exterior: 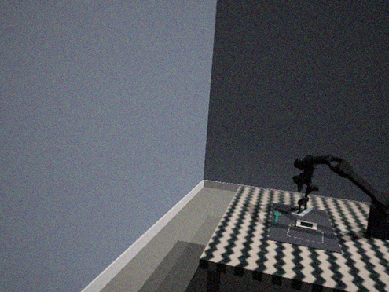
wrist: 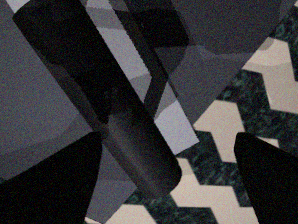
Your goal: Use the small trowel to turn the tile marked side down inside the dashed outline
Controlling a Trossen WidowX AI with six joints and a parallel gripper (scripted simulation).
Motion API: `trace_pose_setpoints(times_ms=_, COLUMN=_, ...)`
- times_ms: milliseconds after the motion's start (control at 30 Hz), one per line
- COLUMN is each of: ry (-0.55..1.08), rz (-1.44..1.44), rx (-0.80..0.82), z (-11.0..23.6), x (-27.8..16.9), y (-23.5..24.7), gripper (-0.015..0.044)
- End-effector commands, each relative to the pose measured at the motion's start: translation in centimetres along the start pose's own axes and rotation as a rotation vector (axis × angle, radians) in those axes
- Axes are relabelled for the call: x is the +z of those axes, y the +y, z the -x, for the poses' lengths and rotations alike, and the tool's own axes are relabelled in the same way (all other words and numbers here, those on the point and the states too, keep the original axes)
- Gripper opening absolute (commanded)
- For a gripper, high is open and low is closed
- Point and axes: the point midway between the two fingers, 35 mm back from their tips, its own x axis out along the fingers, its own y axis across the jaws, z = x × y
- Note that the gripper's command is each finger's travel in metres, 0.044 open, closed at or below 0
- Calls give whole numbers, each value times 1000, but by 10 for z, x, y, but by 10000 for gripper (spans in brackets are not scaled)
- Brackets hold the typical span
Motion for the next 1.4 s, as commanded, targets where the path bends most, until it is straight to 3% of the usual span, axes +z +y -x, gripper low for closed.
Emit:
trace_pose_setpoints(times_ms=0, ry=-12, rz=-104, rx=-39, z=1, x=2, y=-3, gripper=300)
trace_pose_setpoints(times_ms=733, ry=-165, rz=-757, rx=-195, z=-10, x=3, y=-13, gripper=300)
trace_pose_setpoints(times_ms=1367, ry=-378, rz=-1270, rx=-224, z=-12, x=5, y=-7, gripper=300)
